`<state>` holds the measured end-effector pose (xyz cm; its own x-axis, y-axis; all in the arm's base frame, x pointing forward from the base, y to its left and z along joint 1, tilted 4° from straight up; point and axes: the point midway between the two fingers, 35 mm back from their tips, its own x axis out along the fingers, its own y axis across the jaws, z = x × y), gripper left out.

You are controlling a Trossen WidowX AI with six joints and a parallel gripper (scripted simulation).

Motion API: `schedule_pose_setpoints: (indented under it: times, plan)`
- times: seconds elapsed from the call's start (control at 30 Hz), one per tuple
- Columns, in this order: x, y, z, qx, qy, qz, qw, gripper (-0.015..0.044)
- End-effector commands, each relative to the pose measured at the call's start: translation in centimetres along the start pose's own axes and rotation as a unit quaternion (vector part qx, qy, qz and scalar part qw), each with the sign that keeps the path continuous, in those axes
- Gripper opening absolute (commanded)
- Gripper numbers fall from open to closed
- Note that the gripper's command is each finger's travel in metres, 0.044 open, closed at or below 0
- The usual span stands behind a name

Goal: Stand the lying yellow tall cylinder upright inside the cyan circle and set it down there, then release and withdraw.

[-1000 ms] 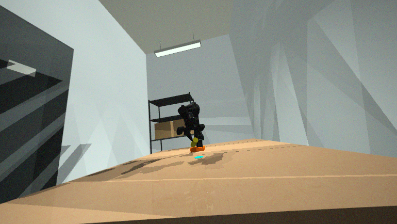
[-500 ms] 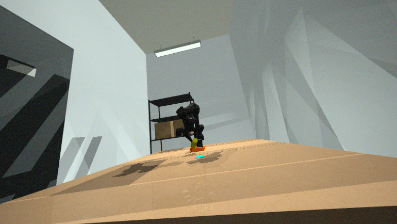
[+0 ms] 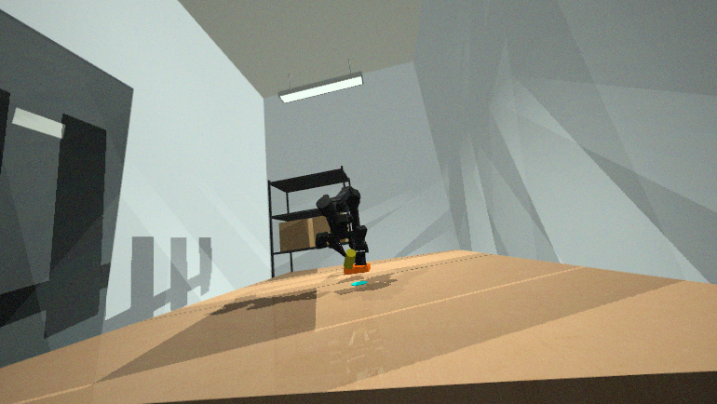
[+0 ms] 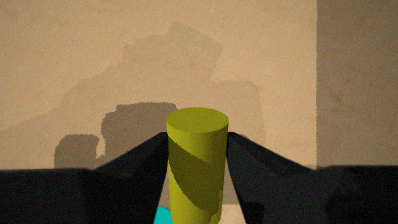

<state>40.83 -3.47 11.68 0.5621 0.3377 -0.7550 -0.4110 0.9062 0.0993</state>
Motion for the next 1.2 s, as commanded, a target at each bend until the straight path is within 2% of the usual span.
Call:
schedule_pose_setpoints:
  times: [0.0,1.17]
  plan:
    - [0.01,-0.12,0.09,0.004,-0.014,0.002,1.0,0.0105]
    - [-0.2,-1.11,0.14,0.018,-0.125,0.013,0.992,0.0105]
